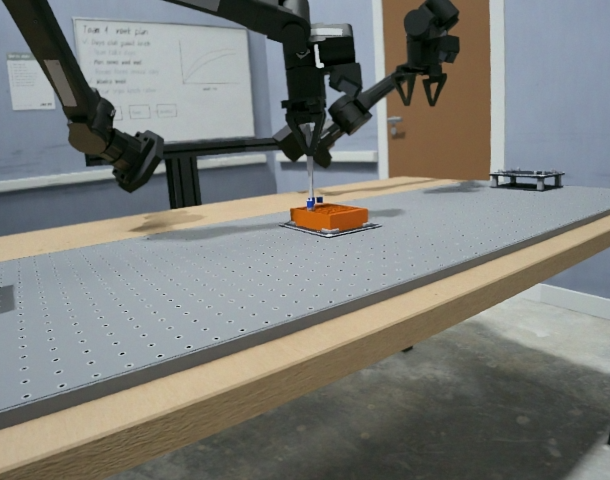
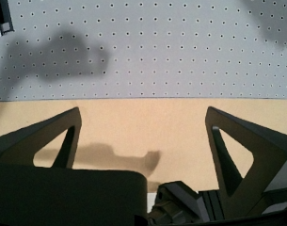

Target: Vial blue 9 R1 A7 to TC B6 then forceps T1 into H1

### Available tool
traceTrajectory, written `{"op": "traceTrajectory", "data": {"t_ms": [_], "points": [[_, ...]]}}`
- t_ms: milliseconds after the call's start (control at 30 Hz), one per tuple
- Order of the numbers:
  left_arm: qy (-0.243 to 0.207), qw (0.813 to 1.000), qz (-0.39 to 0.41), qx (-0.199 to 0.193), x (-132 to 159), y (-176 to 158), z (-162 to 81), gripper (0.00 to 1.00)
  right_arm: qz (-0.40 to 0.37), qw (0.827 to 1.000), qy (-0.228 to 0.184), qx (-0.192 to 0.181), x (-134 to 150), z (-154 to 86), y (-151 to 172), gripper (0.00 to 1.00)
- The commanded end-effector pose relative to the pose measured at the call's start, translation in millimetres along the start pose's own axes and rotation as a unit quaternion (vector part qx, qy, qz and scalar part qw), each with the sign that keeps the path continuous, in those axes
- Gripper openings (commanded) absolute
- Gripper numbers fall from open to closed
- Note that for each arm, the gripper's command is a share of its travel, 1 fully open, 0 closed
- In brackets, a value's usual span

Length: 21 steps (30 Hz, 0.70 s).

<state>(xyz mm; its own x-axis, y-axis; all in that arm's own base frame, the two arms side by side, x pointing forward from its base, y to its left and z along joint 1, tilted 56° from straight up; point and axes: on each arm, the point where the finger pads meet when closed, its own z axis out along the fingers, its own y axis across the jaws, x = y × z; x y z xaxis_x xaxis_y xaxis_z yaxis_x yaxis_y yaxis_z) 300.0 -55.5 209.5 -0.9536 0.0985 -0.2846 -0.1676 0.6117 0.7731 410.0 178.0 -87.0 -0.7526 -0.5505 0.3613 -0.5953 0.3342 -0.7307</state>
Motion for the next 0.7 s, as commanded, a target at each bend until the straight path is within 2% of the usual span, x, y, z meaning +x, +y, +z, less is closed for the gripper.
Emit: {"op": "traceTrajectory", "data": {"t_ms": [0,367,400,667], "points": [[-0.003,1.000,-0.007,0.002,-5.7,2.5,-5.2,1.00,0.000,1.000,0.004,-0.002,-1.8,10.1,-1.5,0.09],[-0.003,1.000,-0.007,0.002,-5.7,2.5,-5.2,1.00,-0.002,1.000,0.005,-0.002,0.1,12.7,-0.7,0.09],[-0.003,1.000,-0.007,0.002,-5.7,2.5,-5.2,1.00,-0.007,1.000,-0.006,0.002,-7.1,-5.9,-1.2,0.09],[-0.003,1.000,-0.007,0.002,-5.7,2.5,-5.2,1.00,-0.008,1.000,-0.006,0.002,-5.9,-6.0,-0.3,0.09]]}}
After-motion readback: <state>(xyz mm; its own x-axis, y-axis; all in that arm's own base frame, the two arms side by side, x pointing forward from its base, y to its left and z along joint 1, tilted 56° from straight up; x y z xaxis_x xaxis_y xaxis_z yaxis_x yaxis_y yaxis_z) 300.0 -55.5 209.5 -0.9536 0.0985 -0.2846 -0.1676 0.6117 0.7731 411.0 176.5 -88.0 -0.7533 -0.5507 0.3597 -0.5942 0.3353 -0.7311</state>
